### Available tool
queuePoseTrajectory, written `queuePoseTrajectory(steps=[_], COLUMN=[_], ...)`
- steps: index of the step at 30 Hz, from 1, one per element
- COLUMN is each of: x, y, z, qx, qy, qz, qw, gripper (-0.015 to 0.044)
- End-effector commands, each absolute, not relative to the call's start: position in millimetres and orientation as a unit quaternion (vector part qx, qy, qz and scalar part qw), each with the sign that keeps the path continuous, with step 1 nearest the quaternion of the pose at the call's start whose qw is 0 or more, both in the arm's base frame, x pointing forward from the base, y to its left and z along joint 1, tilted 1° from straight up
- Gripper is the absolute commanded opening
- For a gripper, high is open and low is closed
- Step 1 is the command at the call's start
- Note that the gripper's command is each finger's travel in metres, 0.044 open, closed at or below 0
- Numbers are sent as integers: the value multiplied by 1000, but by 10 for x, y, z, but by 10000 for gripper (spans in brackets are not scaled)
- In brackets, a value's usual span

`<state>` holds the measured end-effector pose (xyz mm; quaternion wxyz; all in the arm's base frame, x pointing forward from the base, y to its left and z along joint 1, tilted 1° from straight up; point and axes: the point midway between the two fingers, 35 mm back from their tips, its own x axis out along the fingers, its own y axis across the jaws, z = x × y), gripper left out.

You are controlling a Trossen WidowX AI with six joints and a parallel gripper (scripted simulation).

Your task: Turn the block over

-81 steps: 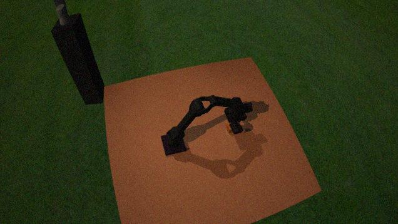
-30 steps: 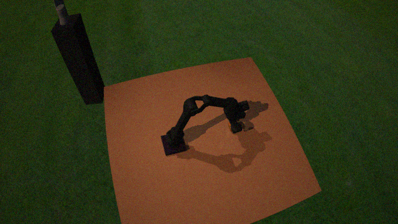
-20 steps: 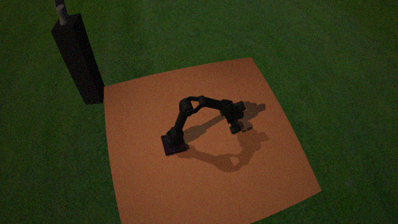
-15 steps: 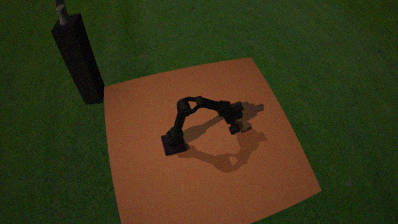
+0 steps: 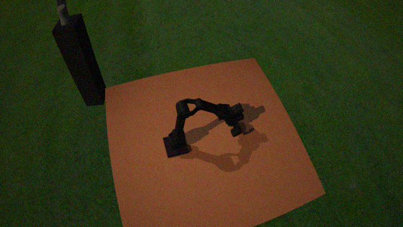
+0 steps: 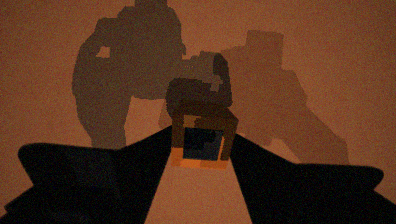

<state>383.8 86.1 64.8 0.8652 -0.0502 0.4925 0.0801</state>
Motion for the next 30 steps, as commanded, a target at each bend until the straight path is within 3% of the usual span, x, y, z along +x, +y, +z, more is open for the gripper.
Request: queuePoseTrajectory(steps=[1,30], x=[3876,3844], y=[868,850], z=[648,386], qx=[-50,-31], qy=[470,253], qz=[81,90], qw=[878,963], gripper=[0,0])
